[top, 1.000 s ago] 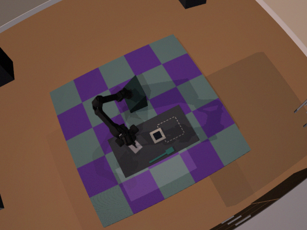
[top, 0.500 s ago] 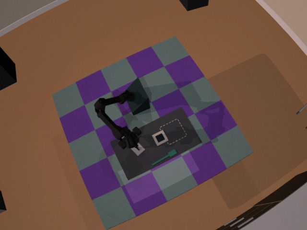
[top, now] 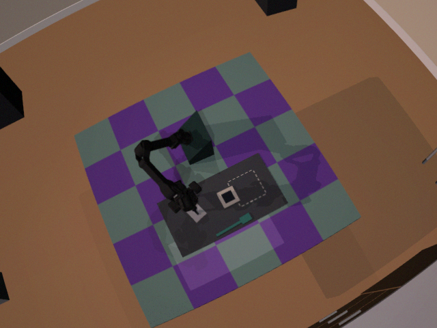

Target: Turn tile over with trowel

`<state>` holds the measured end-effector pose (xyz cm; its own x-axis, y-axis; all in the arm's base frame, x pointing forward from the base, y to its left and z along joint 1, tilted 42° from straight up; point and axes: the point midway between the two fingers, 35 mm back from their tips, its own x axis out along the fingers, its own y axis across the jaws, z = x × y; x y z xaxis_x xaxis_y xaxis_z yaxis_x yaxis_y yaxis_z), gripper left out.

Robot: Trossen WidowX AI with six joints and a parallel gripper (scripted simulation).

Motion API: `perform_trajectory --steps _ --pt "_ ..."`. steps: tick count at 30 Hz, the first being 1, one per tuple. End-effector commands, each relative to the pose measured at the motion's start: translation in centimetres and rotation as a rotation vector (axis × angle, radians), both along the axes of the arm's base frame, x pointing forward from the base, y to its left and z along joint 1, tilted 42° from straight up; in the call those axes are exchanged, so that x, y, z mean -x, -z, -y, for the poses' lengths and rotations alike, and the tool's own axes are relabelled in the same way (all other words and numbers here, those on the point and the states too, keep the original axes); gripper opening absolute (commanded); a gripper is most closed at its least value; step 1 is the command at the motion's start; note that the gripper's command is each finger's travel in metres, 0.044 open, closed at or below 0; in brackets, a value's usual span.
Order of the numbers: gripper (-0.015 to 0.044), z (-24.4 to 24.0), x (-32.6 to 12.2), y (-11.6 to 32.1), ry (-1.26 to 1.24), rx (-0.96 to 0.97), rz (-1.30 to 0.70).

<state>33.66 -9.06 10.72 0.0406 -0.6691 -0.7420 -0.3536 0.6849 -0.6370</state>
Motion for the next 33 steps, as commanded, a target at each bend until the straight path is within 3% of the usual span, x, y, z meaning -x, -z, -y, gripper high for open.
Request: perform_trajectory --steps 1,33 --pt "0.013 0.16 -0.04 -0.05 -0.015 0.006 -0.013" --pt "0.013 0.15 -0.04 -0.05 -0.717 0.044 -0.65"
